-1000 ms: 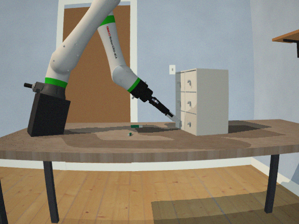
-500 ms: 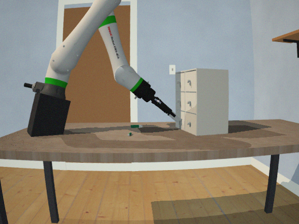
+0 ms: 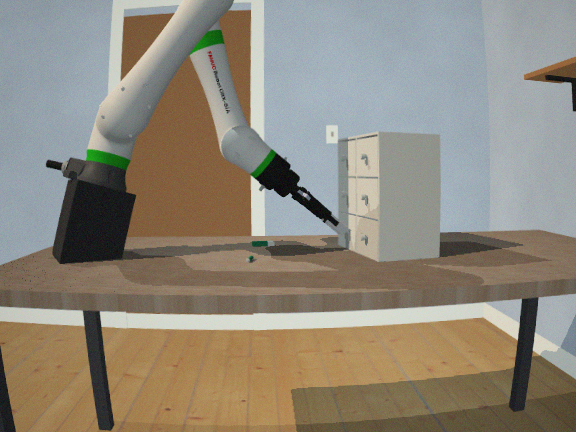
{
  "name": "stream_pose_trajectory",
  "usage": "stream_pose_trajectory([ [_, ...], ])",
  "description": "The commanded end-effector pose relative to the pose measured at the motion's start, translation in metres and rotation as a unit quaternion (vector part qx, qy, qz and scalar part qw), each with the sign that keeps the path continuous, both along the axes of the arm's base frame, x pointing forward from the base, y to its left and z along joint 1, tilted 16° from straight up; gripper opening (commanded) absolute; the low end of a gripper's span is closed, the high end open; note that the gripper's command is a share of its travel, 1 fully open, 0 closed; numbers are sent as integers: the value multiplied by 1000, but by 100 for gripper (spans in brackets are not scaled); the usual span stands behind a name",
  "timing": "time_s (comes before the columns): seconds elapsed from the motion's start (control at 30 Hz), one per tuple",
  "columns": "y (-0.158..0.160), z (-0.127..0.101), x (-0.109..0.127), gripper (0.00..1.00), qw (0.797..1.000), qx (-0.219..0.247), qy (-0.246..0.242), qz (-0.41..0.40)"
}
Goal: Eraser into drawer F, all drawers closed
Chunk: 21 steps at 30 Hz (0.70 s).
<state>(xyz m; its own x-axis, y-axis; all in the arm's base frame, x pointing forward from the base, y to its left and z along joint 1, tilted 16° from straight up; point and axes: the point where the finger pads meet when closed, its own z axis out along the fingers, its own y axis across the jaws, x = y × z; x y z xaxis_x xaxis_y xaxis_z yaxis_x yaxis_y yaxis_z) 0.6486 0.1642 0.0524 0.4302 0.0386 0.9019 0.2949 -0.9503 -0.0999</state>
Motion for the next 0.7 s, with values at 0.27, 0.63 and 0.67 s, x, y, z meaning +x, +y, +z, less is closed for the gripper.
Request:
stream_pose_trajectory([
  [0.27,0,0,0,8,1000,0,0,0],
  [0.63,0,0,0,8,1000,0,0,0],
  [0.67,0,0,0,8,1000,0,0,0],
])
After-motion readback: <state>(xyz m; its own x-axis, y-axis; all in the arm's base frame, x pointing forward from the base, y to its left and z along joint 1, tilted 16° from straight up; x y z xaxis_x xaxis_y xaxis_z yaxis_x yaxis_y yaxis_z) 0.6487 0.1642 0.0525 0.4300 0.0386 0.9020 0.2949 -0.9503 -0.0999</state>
